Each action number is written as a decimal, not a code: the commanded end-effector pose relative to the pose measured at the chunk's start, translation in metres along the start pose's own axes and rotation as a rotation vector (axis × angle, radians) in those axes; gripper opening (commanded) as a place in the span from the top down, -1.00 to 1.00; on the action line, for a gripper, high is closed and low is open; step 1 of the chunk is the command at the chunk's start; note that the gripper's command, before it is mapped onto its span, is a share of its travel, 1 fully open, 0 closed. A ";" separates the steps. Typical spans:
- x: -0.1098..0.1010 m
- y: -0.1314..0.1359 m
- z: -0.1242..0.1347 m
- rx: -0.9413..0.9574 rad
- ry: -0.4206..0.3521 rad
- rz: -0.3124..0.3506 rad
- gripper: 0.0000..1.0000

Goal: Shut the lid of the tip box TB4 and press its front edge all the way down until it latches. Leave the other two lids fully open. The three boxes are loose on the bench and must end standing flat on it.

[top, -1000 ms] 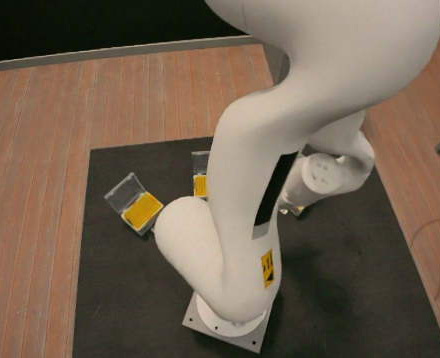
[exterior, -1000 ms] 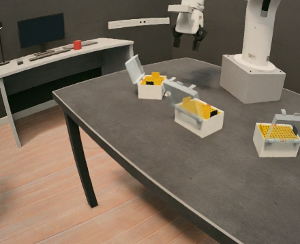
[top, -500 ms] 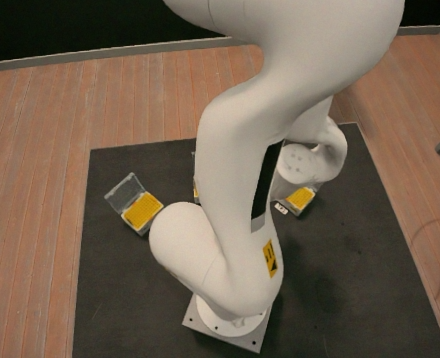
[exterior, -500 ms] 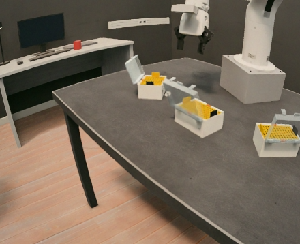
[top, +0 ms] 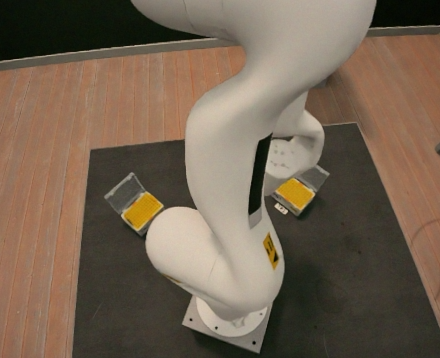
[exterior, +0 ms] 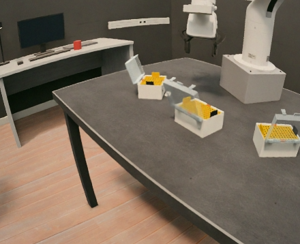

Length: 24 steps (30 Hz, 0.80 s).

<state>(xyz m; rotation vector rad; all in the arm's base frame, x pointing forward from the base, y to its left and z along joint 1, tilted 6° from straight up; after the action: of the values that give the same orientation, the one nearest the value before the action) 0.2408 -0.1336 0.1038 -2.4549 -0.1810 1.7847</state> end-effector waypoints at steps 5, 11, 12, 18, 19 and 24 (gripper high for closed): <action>0.005 -0.036 -0.013 -0.016 -0.001 -0.003 -1.00; 0.007 -0.047 -0.017 -0.016 -0.001 -0.003 -1.00; 0.007 -0.047 -0.017 -0.016 -0.001 -0.003 -1.00; 0.008 -0.063 -0.016 0.081 0.006 0.022 -1.00; 0.008 -0.068 -0.015 0.113 0.008 0.031 -1.00; 0.010 -0.095 -0.014 0.274 0.020 0.072 -1.00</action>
<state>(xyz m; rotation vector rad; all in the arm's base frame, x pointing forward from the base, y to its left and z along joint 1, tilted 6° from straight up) 0.2531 -0.0615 0.1108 -2.3703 -0.0293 1.7268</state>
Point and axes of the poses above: the point where the finger pads meet when closed, its own x axis out along the fingers, its own y axis across the jaws, z = x × y, the point moved 5 cm from there along -x, back along the fingers, and after that the axes turned 15 degrees about x, right-handed, at the moved point
